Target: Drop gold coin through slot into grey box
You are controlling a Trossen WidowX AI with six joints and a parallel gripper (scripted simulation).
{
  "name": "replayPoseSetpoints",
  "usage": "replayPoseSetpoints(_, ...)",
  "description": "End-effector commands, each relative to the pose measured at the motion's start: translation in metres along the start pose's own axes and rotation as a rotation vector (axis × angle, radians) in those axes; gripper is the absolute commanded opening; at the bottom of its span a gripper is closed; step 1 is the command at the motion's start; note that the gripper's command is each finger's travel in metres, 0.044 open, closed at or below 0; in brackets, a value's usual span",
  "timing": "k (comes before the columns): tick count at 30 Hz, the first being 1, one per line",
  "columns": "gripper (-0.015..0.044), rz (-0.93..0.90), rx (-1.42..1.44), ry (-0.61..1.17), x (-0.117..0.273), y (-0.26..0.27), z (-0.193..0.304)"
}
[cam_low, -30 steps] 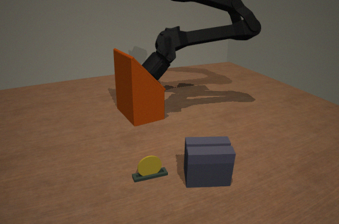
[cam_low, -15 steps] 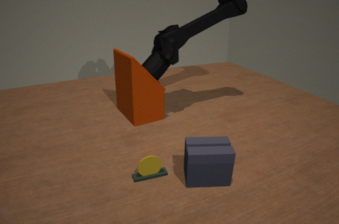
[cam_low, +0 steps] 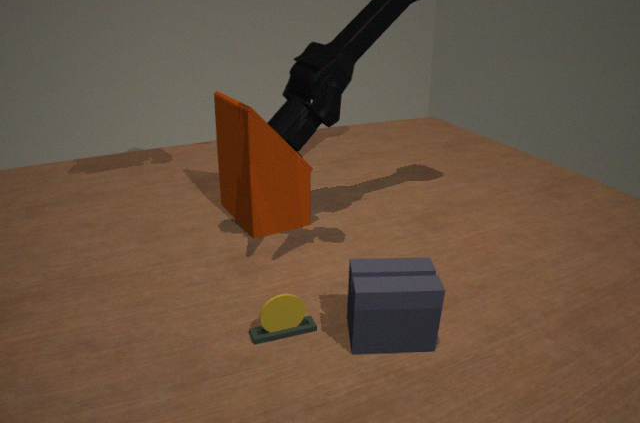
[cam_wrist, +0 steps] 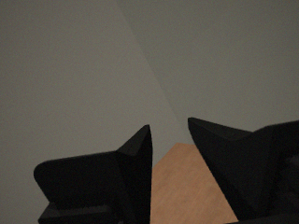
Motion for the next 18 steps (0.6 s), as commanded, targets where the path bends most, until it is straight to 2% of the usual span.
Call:
replayPoseSetpoints(1,0.0161,-0.028,0.434,0.298,-0.048,0.005,0.049)
replayPoseSetpoints(10,0.0161,-0.256,0.963,0.671,-0.082,0.013,0.13)
replayPoseSetpoints(18,0.0161,-0.66,1.398,0.957,-0.09,0.02,0.205)
Point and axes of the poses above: the point midway between the two fingers, 35 mm back from their tips, its own x axis back along the fingers, its own y axis across the jaws, z = x × y, the point moved 4 cm from there along x, back along the fingers, and after that the axes turned 2 degrees about x, right-handed, at the moved point
